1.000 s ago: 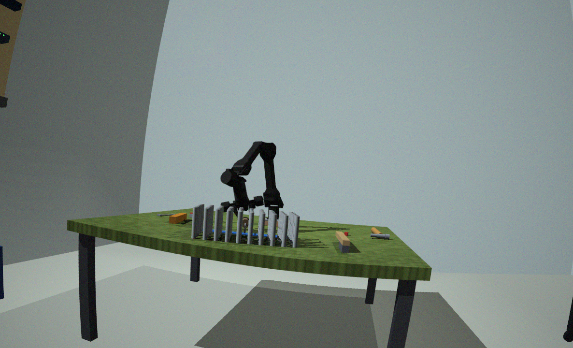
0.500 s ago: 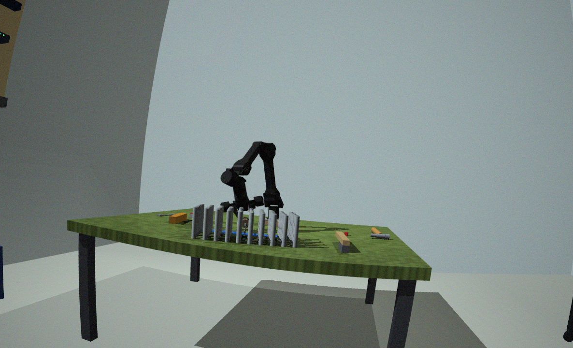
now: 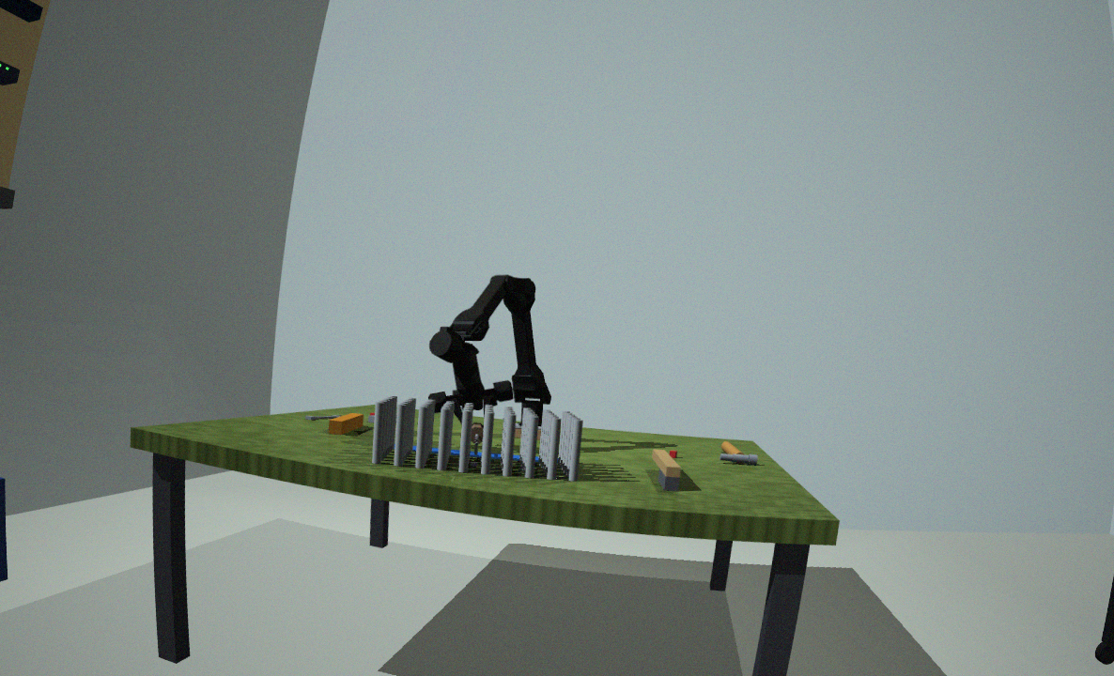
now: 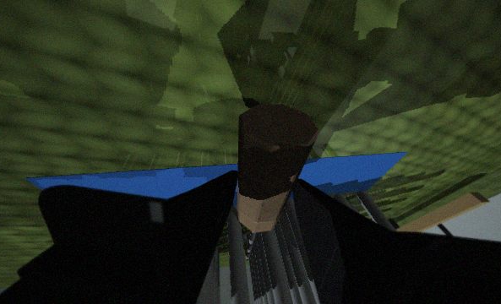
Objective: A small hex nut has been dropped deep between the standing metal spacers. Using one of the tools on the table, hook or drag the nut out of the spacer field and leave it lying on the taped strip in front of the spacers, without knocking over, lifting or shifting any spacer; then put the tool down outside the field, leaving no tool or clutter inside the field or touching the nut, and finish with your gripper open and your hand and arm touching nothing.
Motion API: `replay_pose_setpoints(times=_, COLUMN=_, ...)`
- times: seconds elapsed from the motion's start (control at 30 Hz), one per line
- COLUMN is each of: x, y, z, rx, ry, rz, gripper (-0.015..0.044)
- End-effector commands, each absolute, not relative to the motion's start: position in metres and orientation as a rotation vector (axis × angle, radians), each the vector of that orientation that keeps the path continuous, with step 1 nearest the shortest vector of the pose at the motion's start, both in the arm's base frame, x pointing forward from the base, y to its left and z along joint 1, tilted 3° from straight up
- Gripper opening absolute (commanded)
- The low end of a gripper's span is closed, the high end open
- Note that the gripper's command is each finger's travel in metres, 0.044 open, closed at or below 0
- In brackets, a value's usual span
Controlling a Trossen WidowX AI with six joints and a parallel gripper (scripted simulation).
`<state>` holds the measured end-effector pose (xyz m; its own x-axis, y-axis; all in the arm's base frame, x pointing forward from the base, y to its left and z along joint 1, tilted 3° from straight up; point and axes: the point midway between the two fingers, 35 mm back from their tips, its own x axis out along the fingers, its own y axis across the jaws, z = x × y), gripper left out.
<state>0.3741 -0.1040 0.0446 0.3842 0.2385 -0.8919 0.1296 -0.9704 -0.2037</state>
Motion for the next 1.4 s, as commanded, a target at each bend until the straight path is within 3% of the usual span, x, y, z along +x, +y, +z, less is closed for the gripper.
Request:
replay_pose_setpoints(times=0.0, x=0.379, y=-0.105, z=0.044, rx=-2.532, ry=-0.331, rz=1.653, gripper=0.0)
replay_pose_setpoints(times=1.37, x=0.385, y=-0.104, z=0.024, rx=-2.536, ry=-0.33, rz=1.653, gripper=0.0)
